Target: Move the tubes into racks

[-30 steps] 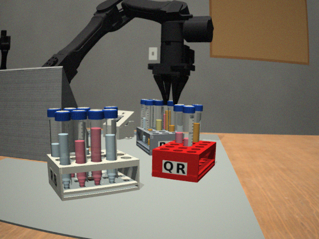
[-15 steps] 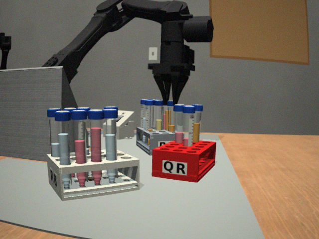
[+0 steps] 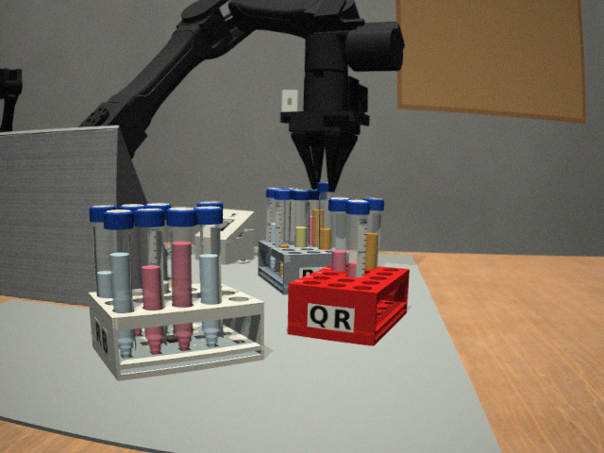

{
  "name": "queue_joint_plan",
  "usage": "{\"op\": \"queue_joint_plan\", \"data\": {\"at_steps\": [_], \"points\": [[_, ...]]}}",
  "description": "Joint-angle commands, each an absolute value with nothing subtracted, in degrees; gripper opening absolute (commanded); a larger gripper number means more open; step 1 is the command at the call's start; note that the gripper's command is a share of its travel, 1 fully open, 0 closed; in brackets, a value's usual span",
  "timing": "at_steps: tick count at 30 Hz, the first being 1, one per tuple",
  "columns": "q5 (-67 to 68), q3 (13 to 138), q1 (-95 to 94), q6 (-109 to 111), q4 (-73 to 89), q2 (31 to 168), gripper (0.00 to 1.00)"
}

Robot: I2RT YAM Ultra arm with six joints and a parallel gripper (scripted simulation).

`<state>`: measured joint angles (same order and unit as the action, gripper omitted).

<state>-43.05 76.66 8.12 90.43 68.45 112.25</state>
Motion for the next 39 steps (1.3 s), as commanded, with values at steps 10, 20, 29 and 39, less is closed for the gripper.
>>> {"op": "queue_joint_plan", "data": {"at_steps": [10,20,29,39], "points": [[-42.65,79.89,11.0,93.01,73.05,110.6,0.0],[-42.19,81.41,11.99,94.3,75.25,111.27,0.0],[-41.92,82.6,12.9,95.48,77.13,111.96,0.0],[-41.46,84.68,14.14,97.05,79.81,113.41,0.0]]}}
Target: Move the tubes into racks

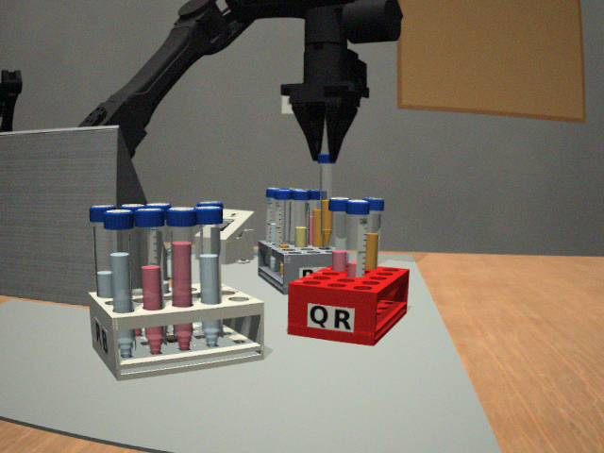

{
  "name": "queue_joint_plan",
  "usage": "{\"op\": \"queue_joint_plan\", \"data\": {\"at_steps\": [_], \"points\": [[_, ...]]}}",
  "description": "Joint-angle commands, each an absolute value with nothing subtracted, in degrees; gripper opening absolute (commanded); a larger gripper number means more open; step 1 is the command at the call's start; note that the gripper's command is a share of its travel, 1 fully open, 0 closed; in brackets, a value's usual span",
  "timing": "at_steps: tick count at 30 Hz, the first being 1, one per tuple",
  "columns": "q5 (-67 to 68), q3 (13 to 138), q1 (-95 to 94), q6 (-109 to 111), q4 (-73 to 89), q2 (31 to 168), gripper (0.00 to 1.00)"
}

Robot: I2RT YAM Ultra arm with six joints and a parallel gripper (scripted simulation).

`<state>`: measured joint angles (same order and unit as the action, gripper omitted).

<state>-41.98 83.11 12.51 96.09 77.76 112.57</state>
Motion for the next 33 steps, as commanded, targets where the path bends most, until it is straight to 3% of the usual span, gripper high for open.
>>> {"op": "queue_joint_plan", "data": {"at_steps": [1,16,33], "points": [[-41.45,84.86,14.24,97.19,80.08,113.13,0.0],[-40.99,87.61,15.66,98.99,83.54,113.8,0.0],[-39.98,79.96,18.04,102.05,81.88,109.39,0.0]]}}
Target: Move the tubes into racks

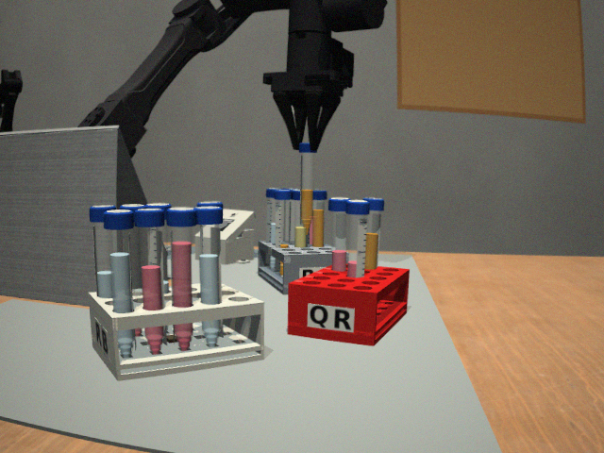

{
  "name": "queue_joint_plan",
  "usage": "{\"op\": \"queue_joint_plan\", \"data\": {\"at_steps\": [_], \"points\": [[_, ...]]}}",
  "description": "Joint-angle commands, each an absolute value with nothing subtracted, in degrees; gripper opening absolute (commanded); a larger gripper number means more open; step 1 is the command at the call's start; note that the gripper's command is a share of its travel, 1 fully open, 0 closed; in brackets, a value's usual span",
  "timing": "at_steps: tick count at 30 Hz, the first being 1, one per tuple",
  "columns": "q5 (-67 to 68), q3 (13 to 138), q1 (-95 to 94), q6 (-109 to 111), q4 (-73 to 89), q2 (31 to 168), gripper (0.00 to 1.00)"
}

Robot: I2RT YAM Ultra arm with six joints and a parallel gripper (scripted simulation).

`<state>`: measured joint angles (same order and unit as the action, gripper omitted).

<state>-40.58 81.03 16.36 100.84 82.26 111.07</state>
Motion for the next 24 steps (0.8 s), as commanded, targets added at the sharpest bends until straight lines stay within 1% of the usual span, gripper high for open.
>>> {"op": "queue_joint_plan", "data": {"at_steps": [1,6,9,10,24], "points": [[-39.92,79.61,18.23,102.28,81.73,109.22,0.0],[-39.56,77.85,19.19,103.45,81.56,108.4,0.0],[-39.92,78.98,19.44,103.71,81.51,108.15,0.0],[-39.72,77.16,19.61,103.96,81.38,108.07,0.0],[-38.26,72.85,22.33,107.17,81.26,106.16,0.0]]}}
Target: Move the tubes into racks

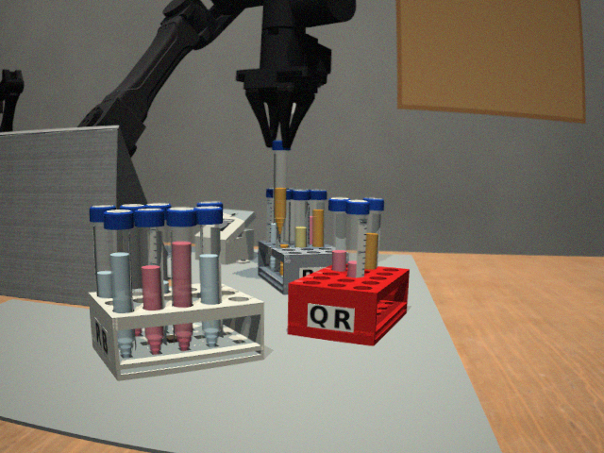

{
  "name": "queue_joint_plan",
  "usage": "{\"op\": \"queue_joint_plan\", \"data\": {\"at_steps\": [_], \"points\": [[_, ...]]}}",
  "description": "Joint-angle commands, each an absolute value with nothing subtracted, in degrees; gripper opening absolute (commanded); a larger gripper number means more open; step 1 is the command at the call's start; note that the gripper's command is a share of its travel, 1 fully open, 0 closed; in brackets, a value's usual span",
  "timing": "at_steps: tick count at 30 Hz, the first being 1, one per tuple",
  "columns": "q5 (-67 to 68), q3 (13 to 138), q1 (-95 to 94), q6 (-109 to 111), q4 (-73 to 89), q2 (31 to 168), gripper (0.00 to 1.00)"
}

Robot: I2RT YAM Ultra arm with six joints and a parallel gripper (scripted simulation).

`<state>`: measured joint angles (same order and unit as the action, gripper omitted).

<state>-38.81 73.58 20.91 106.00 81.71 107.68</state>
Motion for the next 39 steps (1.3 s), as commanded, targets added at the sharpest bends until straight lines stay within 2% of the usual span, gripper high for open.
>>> {"op": "queue_joint_plan", "data": {"at_steps": [1,20,39], "points": [[-38.26,72.85,22.33,107.17,81.26,106.16,0.0],[-36.48,68.12,26.37,111.77,81.33,104.01,0.0],[-34.57,76.25,30.34,115.98,78.1,117.24,0.0]]}}
